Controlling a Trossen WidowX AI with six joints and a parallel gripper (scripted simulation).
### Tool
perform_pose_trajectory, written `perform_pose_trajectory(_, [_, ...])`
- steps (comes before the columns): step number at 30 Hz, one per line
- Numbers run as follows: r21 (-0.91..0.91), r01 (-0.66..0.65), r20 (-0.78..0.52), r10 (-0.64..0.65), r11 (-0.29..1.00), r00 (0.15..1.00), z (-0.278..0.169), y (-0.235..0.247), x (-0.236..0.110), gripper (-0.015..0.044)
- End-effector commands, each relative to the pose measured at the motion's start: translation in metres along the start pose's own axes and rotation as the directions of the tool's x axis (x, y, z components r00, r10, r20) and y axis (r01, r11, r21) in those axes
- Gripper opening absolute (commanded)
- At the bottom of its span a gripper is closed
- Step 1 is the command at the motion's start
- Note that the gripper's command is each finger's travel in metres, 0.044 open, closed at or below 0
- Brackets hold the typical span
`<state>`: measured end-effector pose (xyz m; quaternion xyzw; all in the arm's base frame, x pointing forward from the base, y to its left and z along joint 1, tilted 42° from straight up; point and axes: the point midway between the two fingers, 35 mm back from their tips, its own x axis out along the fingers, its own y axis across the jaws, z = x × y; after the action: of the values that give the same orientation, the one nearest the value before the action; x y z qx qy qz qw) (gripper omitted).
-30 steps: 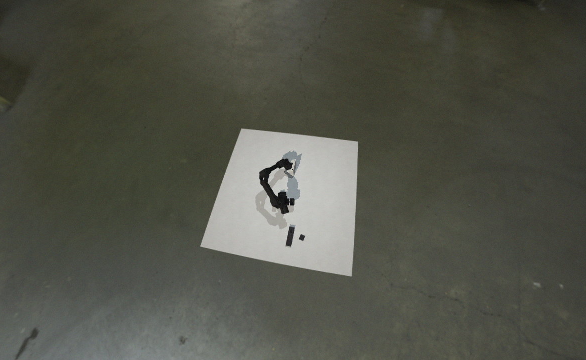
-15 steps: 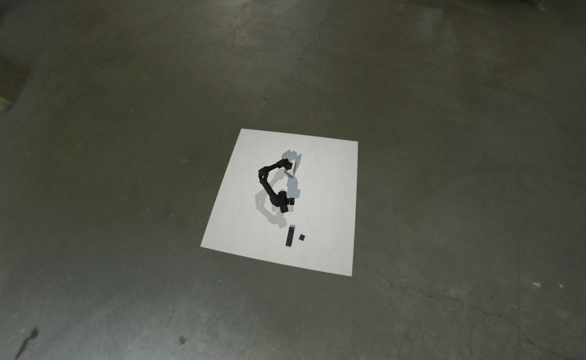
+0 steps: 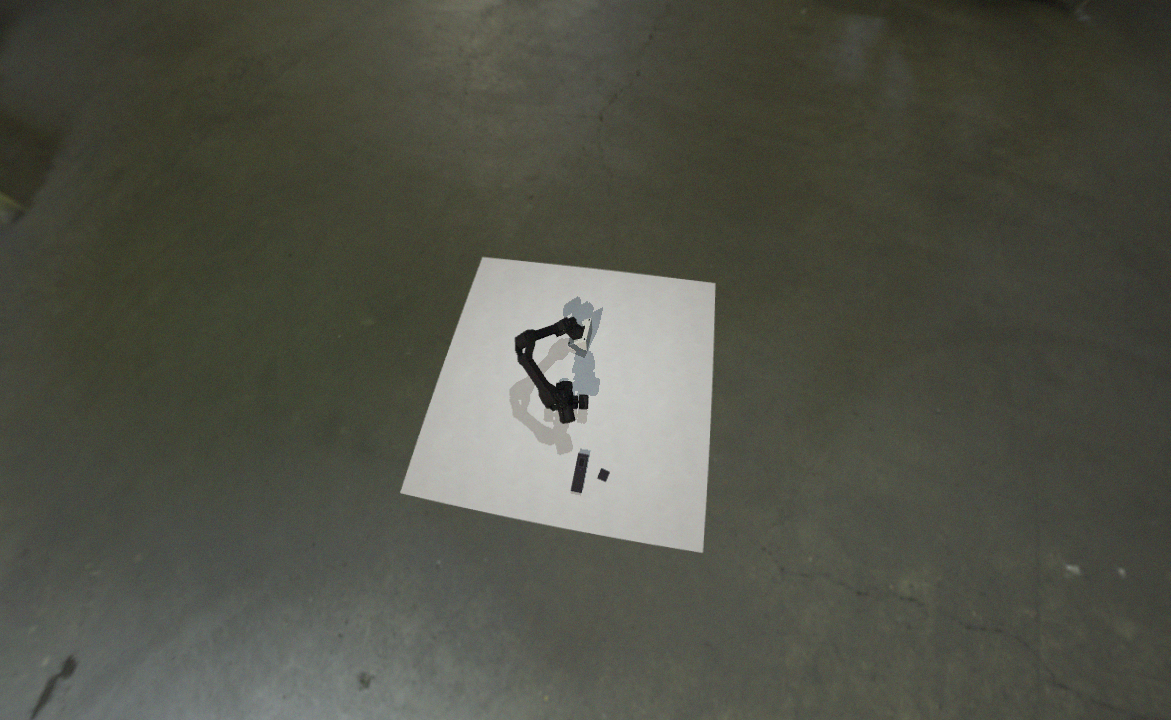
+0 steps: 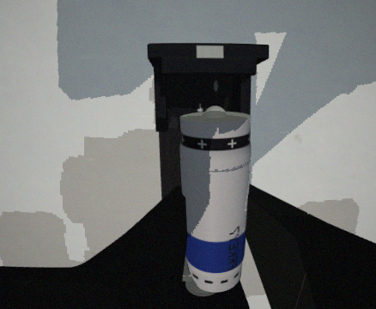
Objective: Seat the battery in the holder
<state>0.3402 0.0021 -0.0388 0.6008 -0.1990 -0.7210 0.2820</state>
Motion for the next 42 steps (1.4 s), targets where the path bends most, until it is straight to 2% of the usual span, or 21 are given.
perform_pose_trajectory(1, [0.006,-0.006,-0.023,0.006,1.0,1.0,-0.0017,0.0019,0.0007,0.0084])
perform_pose_trajectory(42, [0.016,0.013,-0.163,-0.01,1.0,0.987,0.0071,0.0041,0.0041,0.0084])
